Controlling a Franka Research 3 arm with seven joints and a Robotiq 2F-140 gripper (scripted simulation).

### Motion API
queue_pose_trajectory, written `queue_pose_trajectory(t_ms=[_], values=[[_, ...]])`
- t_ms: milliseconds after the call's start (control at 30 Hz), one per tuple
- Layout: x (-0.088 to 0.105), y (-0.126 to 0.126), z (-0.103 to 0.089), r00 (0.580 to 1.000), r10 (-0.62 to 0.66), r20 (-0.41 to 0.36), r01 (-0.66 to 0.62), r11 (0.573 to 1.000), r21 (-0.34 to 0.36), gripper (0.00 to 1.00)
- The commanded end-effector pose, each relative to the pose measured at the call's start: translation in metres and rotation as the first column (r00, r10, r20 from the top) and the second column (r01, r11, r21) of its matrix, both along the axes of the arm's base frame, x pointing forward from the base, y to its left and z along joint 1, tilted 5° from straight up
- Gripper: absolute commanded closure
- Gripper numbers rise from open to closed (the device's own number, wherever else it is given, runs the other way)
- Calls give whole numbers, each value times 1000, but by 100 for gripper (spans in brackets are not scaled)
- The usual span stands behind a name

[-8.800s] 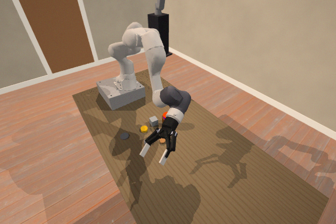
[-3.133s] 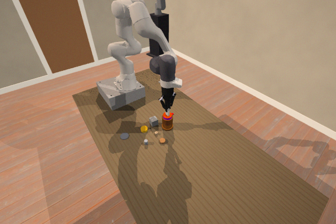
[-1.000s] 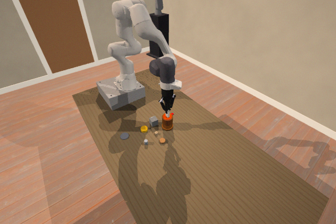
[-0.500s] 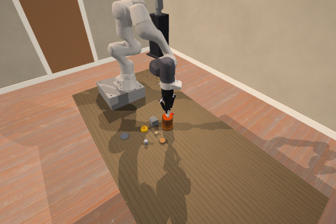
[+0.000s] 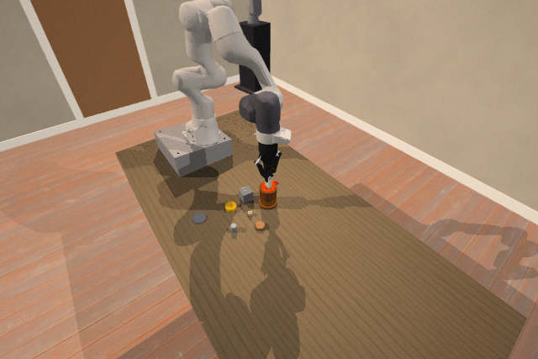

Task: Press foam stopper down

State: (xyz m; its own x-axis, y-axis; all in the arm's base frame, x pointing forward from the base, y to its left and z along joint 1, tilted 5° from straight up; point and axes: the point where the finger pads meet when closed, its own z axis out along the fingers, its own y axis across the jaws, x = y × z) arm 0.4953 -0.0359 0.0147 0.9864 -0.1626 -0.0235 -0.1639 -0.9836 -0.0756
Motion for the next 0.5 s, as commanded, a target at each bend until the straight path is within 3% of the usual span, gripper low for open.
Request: queue_pose_trajectory(t_ms=[0,233,467], values=[[-5,1,-5,1000,-4,-10,4,1000,1,100],[-4,0,0,1000,-4,-10,4,1000,1,100],[-2,-2,16,1000,-4,-10,4,1000,1,100]])
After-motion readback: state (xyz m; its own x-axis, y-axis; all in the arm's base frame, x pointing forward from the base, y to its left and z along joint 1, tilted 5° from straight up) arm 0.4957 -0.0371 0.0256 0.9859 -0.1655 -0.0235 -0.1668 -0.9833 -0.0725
